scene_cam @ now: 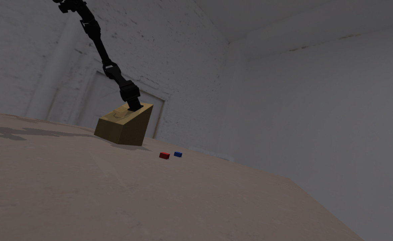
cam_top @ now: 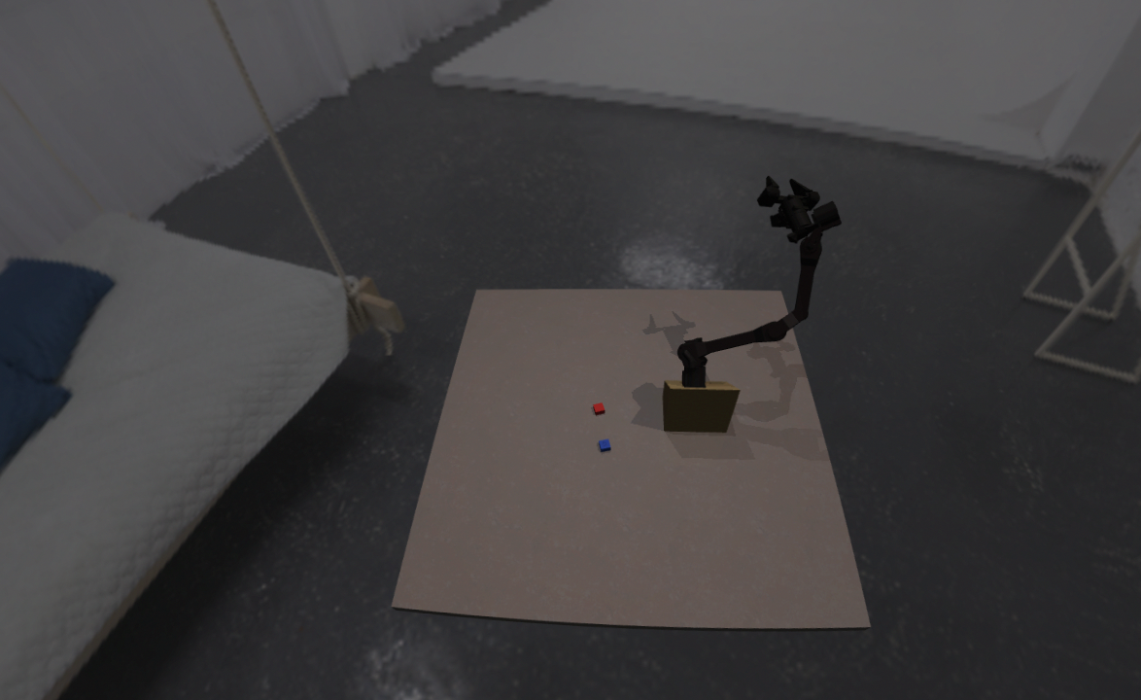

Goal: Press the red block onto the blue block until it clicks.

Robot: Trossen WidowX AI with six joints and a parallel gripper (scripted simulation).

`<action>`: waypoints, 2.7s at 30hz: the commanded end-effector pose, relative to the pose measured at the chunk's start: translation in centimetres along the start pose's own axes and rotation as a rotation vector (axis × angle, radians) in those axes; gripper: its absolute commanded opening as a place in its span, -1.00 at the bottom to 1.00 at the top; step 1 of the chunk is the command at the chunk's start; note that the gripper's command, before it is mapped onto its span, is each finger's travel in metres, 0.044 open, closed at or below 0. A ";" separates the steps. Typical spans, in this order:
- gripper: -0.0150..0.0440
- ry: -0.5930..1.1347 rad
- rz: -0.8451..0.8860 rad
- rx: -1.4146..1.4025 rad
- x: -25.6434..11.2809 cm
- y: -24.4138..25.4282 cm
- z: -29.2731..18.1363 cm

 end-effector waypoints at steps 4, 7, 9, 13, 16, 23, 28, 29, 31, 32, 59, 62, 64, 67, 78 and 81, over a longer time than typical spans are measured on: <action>1.00 -0.046 -0.025 -0.059 1.7 -1.1 1.3; 1.00 -0.135 -0.084 -0.179 4.9 -3.4 4.0; 1.00 -0.172 -0.113 -0.233 6.1 -4.5 5.3; 1.00 -0.258 -0.192 -0.367 8.9 -7.3 8.5; 1.00 -0.329 -0.270 -0.487 11.0 -10.0 11.6; 1.00 -0.461 -0.484 -0.769 14.0 -16.4 19.2; 1.00 -0.524 -0.662 -0.967 14.7 -20.9 24.6; 1.00 -0.534 -0.701 -1.007 14.7 -21.8 25.7; 1.00 -0.550 -0.781 -1.088 14.6 -23.6 28.0; 1.00 -0.572 -0.814 -1.101 14.3 -24.4 29.2; 1.00 -0.145 -2.200 -1.986 -4.4 -40.6 53.3; 1.00 0.046 -2.418 -2.065 -8.2 -41.1 55.4; 1.00 0.194 -2.567 -2.100 -10.9 -41.2 56.7; 1.00 0.462 -2.792 -2.119 -14.9 -40.9 58.4; 1.00 1.719 -3.388 -1.721 -27.4 -36.6 61.5; 1.00 1.719 -3.388 -1.721 -27.4 -36.6 61.5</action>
Point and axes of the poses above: the point midway between the two fingers, 35 mm back from their tips, its own x axis out along the fingers, its own y axis across the jaws, z = x × y, the point moved 7 cm from there along -x, back along the fingers, and after that the axes turned 14 degrees about x, right-handed, at the moved point
